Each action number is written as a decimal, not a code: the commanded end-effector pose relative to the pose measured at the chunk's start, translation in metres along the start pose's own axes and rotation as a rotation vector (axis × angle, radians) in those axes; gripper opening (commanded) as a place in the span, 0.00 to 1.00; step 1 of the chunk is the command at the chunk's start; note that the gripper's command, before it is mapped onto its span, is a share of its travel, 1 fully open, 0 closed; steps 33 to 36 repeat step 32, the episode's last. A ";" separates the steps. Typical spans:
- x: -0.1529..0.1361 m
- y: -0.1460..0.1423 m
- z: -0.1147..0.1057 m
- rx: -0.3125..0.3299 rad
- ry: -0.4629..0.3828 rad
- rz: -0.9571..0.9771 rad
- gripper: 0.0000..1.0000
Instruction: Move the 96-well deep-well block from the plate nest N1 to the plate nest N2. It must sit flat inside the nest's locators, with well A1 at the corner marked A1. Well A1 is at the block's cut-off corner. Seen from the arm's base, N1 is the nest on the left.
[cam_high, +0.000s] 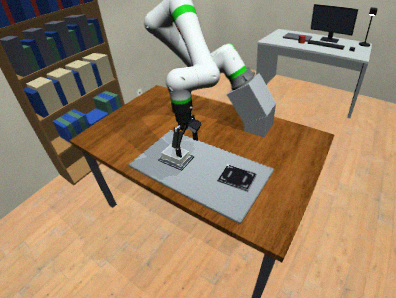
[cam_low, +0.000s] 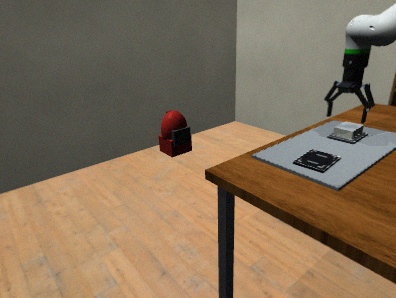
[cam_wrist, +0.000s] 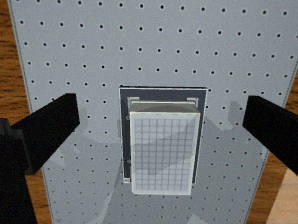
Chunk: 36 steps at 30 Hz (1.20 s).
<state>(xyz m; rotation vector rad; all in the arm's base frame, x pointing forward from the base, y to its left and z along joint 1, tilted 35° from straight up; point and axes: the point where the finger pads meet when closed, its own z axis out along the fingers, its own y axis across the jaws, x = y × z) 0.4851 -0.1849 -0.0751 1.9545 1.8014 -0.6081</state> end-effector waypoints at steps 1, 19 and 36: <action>0.004 0.001 -0.001 -0.002 0.000 0.001 1.00; 0.034 -0.002 -0.001 -0.002 0.000 0.001 1.00; 0.034 -0.002 -0.001 -0.002 0.000 0.001 1.00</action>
